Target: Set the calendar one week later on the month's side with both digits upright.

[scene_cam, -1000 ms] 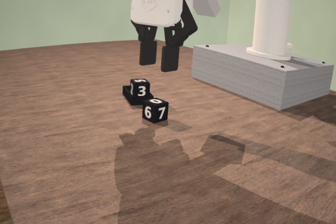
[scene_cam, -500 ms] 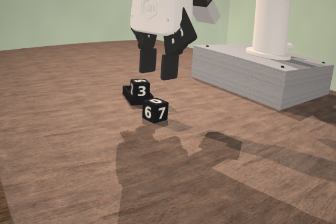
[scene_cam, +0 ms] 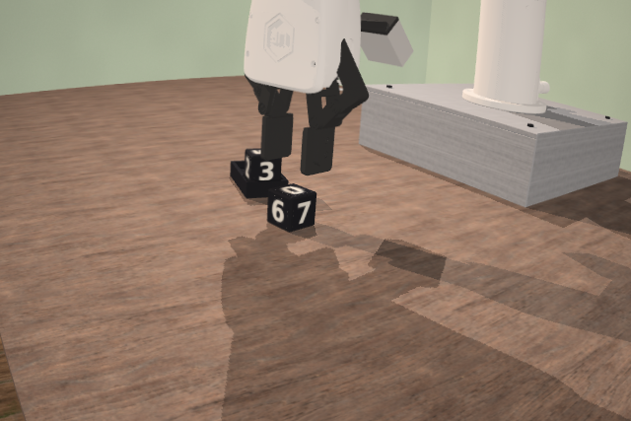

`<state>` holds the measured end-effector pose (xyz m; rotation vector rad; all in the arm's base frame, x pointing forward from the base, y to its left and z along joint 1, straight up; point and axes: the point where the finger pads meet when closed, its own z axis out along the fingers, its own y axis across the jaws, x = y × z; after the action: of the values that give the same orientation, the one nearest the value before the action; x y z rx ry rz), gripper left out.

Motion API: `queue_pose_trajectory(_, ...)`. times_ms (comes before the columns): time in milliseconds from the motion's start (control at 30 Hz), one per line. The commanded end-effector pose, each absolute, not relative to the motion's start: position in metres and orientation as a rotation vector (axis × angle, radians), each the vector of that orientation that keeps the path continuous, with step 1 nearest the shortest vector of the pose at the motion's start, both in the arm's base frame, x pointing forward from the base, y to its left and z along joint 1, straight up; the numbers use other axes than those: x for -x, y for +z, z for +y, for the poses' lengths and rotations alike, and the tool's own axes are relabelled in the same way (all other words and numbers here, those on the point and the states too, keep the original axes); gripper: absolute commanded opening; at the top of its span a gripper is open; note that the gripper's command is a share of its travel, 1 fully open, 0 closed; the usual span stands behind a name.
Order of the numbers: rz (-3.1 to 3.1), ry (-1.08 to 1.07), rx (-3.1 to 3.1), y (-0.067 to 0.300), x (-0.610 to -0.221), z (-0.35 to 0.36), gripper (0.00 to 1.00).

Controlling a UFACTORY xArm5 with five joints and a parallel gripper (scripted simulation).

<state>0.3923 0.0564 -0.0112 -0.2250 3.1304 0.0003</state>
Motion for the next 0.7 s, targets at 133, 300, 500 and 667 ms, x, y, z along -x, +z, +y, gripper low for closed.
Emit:
queue_pose_trajectory(133, 3.127, 0.001, 0.225, -0.020, -0.394, 0.057, 0.49)
queue_pose_trajectory(300, 3.127, 0.001, 0.225, -0.024, -0.394, 0.057, 0.49)
queue_pose_trajectory(500, 3.127, 0.001, 0.225, -0.026, -0.394, 0.057, 0.49)
queue_pose_trajectory(667, 3.127, 0.001, 0.225, -0.026, -0.394, 0.057, 0.49)
